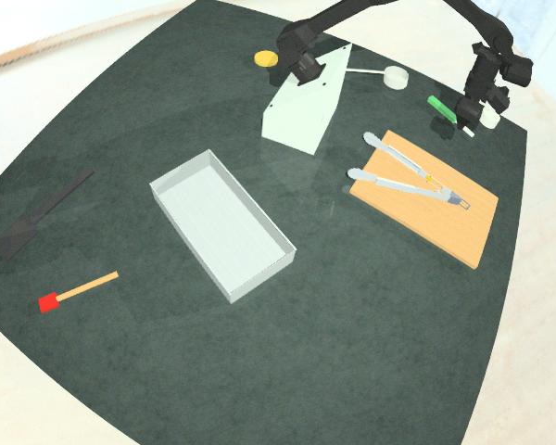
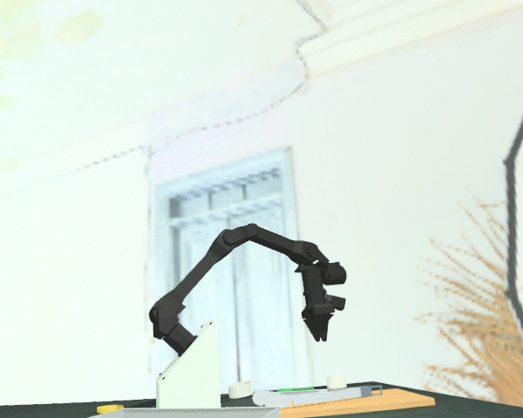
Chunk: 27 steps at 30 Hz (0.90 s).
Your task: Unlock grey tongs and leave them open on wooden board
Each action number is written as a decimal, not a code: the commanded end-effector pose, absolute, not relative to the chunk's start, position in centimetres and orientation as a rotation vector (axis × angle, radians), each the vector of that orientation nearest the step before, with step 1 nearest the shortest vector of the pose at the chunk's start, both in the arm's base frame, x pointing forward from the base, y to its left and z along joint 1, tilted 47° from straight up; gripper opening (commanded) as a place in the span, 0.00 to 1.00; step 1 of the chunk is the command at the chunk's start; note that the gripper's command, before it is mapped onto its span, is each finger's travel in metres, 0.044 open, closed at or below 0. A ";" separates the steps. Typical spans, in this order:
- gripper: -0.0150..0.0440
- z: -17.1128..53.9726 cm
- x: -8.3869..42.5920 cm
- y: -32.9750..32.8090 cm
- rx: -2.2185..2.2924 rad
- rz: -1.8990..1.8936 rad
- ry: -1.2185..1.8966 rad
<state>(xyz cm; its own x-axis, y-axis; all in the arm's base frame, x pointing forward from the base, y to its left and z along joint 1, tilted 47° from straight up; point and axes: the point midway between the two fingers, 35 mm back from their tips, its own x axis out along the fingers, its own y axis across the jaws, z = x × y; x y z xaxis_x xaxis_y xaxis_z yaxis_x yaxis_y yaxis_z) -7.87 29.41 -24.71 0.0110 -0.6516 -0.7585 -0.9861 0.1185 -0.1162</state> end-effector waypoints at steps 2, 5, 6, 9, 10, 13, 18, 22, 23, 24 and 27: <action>1.00 -23.4 -7.9 30.6 -1.592 0.616 1.721; 1.00 -21.0 -7.9 32.3 -1.605 0.625 1.710; 1.00 -20.8 -7.9 32.4 -1.606 0.626 1.709; 1.00 -20.8 -7.9 32.4 -1.606 0.626 1.709; 1.00 -20.8 -7.9 32.4 -1.606 0.626 1.709; 1.00 -20.8 -7.9 32.4 -1.606 0.626 1.709; 1.00 -20.8 -7.9 32.4 -1.606 0.626 1.709; 1.00 -20.8 -7.9 32.4 -1.606 0.626 1.709; 1.00 -20.8 -7.9 32.4 -1.606 0.626 1.709; 1.00 -20.8 -7.9 32.4 -1.606 0.626 1.709; 1.00 -20.8 -7.9 32.4 -1.606 0.626 1.709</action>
<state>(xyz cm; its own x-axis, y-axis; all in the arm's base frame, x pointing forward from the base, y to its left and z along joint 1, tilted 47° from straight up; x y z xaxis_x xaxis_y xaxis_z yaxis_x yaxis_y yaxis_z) -7.98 32.38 -20.78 0.0087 -0.6497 -0.7601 -0.9860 0.1212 -0.1149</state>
